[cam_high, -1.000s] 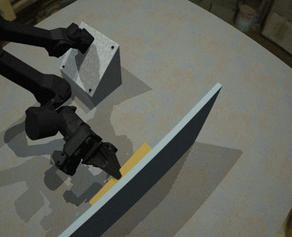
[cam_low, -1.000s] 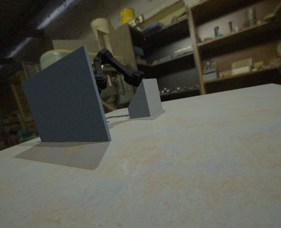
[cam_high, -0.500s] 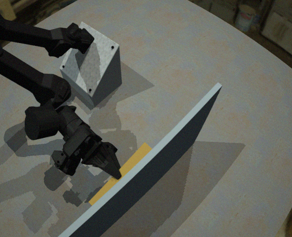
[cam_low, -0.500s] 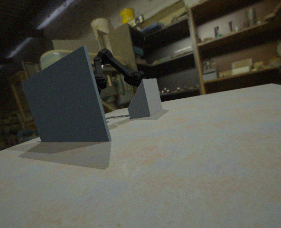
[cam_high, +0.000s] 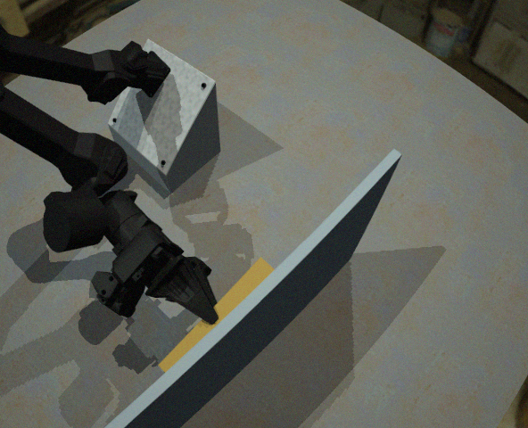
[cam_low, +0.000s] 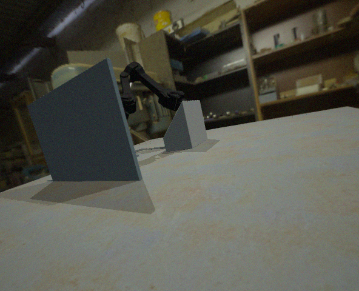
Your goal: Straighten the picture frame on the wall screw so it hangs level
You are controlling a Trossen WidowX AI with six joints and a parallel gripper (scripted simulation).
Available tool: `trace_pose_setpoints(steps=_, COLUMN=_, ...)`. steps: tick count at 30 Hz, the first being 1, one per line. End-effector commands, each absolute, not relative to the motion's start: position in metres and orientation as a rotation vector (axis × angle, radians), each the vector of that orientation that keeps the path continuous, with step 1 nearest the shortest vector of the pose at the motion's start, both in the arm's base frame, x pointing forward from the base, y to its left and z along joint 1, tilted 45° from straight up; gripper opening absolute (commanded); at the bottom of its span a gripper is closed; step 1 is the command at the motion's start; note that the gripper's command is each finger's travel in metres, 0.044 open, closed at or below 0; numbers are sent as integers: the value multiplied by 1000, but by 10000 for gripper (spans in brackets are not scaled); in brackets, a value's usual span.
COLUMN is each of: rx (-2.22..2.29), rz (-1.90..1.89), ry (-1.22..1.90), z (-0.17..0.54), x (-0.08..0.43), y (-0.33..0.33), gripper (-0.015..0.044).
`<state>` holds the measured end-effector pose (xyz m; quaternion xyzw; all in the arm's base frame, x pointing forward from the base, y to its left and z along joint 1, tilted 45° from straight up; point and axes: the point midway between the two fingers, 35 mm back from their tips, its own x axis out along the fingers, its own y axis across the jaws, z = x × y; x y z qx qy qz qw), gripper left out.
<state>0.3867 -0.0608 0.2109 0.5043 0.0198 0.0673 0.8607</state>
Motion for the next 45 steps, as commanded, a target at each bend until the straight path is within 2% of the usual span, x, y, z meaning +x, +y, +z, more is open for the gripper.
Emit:
trace_pose_setpoints(steps=1, rx=1053, rz=152, ry=43, z=212, x=387, y=-59, gripper=0)
trace_pose_setpoints(steps=45, rx=1054, rz=152, ry=43, z=210, x=386, y=-54, gripper=0)
